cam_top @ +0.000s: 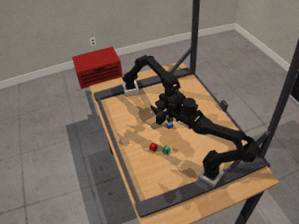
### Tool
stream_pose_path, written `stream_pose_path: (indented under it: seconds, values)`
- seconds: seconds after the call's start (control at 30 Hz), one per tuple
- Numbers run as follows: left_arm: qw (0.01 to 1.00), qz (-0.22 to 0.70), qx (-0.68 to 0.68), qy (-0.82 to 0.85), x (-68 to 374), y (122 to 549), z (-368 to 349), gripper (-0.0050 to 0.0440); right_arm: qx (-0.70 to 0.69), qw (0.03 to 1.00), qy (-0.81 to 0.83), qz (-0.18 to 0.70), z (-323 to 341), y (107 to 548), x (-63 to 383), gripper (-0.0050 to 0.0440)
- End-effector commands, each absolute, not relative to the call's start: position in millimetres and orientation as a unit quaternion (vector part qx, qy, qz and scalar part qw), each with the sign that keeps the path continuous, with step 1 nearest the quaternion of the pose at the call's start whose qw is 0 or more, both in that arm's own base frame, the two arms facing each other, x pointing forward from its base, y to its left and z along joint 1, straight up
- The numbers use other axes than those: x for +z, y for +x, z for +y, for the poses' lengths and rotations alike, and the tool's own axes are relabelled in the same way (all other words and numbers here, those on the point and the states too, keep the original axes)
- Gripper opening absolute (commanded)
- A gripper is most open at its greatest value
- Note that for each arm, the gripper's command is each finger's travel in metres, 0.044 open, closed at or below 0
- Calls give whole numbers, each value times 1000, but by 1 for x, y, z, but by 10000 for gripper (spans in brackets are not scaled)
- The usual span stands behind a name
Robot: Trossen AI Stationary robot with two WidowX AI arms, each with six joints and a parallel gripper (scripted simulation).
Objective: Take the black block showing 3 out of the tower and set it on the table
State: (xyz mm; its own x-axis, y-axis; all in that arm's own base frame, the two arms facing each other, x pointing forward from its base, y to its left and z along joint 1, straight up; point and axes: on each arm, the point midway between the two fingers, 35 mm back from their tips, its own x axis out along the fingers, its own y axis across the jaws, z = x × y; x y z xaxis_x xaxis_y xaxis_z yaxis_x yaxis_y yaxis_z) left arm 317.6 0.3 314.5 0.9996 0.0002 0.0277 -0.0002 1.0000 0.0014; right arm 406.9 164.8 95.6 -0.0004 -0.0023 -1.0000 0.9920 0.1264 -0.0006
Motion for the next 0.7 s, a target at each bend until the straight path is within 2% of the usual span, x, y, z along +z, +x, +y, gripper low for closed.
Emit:
stream_pose_path:
  seconds: [0.0, 0.03, 0.13, 0.3, 0.67]
  values:
    - [1000, -25, 0, 0, 323, 316, 0, 400, -454, 537, 484, 522, 166, 411, 119, 36]
    - [1000, -25, 0, 0, 323, 316, 0, 400, -455, 536, 482, 522, 166, 411, 121, 12]
    - [1000, -25, 0, 0, 323, 316, 0, 400, -456, 536, 481, 523, 166, 411, 121, 0]
    - [1000, -25, 0, 0, 323, 316, 0, 400, -456, 535, 481, 523, 166, 410, 122, -2]
    - [1000, -25, 0, 0, 323, 316, 0, 400, -455, 536, 482, 523, 162, 371, 125, -20]
